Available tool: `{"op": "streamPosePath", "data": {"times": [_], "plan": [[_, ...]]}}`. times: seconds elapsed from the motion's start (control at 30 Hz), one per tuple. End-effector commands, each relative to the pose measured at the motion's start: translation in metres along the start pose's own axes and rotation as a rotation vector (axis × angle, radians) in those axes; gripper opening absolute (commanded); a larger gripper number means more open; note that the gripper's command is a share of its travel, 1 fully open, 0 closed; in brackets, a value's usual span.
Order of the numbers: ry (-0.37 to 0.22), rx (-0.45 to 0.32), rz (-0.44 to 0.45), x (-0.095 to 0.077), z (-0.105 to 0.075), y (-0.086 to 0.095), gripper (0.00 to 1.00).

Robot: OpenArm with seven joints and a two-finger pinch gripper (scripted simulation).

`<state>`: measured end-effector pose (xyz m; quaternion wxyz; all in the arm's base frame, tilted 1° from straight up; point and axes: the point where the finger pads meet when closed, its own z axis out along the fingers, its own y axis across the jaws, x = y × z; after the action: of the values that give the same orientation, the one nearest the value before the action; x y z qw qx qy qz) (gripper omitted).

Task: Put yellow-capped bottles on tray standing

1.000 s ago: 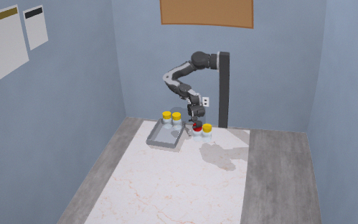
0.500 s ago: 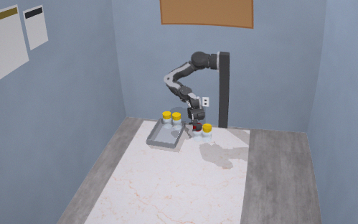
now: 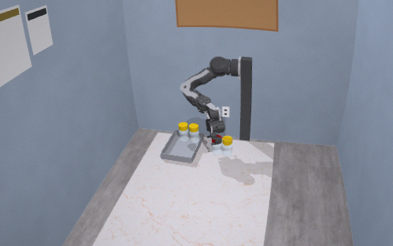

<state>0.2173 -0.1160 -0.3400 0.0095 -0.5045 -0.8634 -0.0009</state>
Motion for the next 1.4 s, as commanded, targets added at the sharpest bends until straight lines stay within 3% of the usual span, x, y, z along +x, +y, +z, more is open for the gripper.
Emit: {"op": "streamPosePath", "data": {"times": [0.0,0.3,0.33,1.37], "plan": [[0.000,-0.011,-0.005,0.0001,0.0000,0.0023,0.42],[0.000,-0.014,-0.006,0.0001,0.0007,0.0028,0.42],[-0.001,-0.010,-0.003,-0.0002,0.0004,0.0021,0.00],[0.000,-0.009,-0.003,-0.0002,0.0004,0.0021,0.00]]}}
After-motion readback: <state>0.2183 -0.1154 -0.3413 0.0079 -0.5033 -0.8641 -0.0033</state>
